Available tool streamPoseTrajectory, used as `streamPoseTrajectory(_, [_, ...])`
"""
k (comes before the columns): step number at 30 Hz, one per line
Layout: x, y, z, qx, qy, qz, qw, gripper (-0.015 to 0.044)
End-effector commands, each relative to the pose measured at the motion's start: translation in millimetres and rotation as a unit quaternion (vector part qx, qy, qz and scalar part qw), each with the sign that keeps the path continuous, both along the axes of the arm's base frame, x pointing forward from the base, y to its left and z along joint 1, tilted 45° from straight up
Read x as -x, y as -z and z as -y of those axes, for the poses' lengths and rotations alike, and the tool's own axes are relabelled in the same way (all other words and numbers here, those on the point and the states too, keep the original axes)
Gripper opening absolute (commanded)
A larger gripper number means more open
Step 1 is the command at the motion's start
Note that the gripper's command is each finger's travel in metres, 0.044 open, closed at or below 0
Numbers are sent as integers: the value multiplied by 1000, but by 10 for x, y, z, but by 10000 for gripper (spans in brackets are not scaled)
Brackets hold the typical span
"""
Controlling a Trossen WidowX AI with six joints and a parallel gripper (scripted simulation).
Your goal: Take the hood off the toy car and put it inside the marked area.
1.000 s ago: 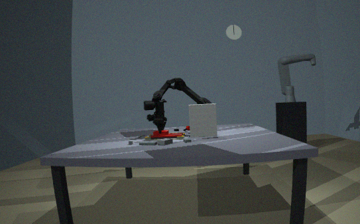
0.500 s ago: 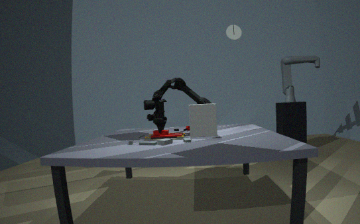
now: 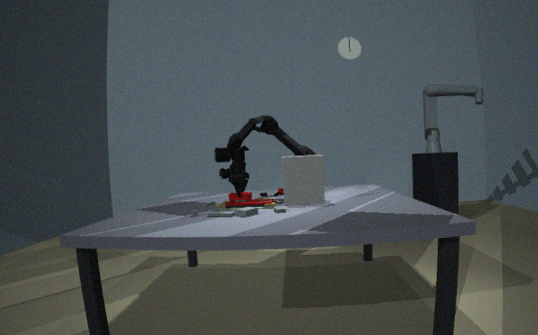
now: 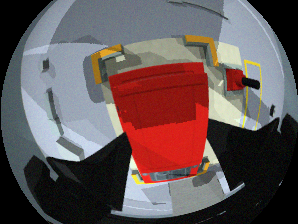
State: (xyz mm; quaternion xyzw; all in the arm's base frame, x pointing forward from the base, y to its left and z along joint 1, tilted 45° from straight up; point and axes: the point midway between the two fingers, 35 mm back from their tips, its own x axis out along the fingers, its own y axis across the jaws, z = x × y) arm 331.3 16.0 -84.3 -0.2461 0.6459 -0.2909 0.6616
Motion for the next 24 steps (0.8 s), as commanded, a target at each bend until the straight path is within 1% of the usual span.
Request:
streamPoseTrajectory(1, [-2,-21,-27,-2,2,2,1000,0])
streamPoseTrajectory(19, [-1,-105,-112,-2,2,2,1000,0])
streamPoseTrajectory(24, [-9,-202,-214,-3,2,2,1000,0])
